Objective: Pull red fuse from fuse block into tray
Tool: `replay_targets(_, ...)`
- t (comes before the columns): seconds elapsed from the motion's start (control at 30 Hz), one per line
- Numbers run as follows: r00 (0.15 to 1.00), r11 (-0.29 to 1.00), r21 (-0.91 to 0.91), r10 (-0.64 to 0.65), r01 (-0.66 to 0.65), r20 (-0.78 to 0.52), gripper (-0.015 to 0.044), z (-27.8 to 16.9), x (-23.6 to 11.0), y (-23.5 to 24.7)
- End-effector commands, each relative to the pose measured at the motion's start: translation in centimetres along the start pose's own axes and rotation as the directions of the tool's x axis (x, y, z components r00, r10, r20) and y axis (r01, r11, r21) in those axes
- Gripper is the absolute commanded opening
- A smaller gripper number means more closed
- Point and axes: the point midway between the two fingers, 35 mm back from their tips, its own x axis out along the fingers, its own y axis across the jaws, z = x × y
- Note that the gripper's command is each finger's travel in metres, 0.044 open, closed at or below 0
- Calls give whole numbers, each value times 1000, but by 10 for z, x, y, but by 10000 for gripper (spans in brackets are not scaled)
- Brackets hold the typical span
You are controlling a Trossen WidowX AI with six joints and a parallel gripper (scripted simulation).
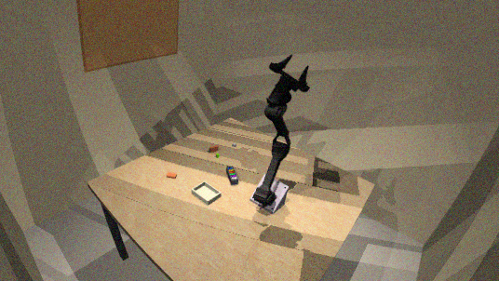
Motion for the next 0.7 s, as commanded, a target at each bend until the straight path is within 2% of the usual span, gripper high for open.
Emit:
replay_targets(0.0, 1000, 1000, 2, 1, -1, -5, 374, -3, 0, 1)
replay_targets(0.23, 979, 997, 68, 48, -36, -196, 190, -97, -12, 35)
replay_targets(0.4, 929, 992, 113, 92, -55, -358, 69, -162, -27, 65)
replay_targets(0.67, 784, 989, 143, 125, -47, -609, 69, -266, -76, 103)
